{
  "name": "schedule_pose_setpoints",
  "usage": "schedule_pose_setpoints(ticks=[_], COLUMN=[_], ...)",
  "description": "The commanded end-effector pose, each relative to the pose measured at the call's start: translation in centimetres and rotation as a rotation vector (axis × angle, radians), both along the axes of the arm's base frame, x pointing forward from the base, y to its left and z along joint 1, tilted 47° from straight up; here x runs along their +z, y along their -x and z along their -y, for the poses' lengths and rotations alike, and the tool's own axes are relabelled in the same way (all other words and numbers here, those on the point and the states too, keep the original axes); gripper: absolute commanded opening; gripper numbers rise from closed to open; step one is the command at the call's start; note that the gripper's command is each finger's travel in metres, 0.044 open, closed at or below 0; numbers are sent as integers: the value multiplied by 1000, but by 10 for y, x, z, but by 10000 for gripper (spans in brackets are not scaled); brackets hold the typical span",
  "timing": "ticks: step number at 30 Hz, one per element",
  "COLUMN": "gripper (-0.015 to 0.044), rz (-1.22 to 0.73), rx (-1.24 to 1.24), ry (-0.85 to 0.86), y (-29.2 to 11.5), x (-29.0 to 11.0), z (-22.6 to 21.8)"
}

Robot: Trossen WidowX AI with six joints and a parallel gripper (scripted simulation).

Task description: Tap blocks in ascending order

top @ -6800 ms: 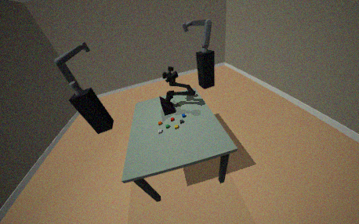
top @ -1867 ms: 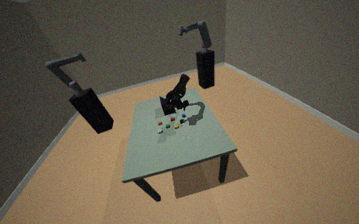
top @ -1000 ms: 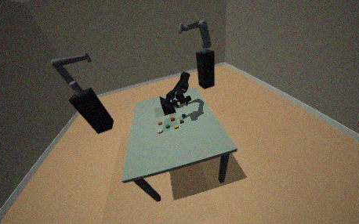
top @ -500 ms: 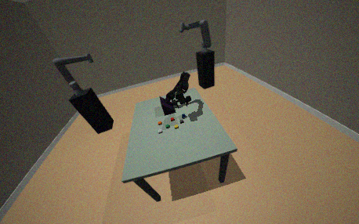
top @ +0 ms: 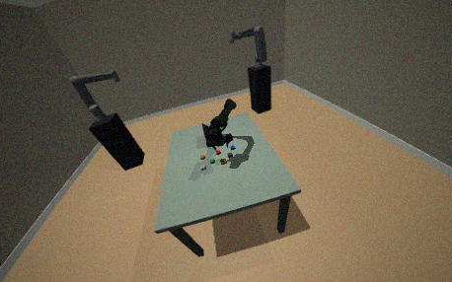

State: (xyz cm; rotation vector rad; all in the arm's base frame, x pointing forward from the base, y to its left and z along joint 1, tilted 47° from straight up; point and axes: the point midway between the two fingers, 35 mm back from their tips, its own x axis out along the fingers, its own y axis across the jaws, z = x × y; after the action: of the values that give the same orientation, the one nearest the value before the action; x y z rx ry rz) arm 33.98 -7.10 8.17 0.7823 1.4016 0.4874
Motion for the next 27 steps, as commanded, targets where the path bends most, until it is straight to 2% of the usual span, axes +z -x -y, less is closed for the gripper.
schedule_pose_setpoints(ticks=[1,21,23,27], gripper=[400,400,400,400], rz=[8,8,8,6], rx=[10,10,9,9], ry=[6,6,9,12], y=[-9,-9,-3,37], x=[-12,-12,-21,-69], z=[10,10,18,57])
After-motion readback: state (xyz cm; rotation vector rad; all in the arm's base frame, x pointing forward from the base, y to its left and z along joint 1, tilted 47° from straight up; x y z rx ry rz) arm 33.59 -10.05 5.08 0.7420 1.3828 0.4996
